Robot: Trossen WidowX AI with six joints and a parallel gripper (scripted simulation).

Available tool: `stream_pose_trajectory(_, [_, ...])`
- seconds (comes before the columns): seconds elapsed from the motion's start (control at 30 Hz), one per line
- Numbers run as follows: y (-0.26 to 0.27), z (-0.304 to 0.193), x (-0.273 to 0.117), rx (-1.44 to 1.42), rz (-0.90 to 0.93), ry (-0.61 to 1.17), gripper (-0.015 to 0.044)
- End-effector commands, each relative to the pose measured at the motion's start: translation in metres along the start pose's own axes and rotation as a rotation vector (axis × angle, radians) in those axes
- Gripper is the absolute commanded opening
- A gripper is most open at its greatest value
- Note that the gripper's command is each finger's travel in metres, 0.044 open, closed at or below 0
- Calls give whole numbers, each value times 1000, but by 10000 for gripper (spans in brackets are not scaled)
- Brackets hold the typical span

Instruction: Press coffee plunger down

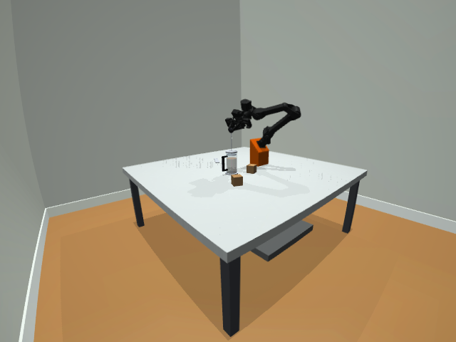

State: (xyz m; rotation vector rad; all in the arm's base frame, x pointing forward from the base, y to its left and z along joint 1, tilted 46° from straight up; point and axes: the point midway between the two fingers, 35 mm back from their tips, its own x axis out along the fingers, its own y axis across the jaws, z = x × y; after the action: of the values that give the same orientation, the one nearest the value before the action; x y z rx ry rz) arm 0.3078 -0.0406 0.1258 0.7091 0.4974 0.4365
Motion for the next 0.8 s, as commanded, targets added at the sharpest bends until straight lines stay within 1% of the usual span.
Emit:
stream_pose_trajectory(0.0, [-2, -3, 3, 3, -3, 2, 128])
stream_pose_trajectory(0.77, [-9, -31, 29, 0, -10, 11, 128])
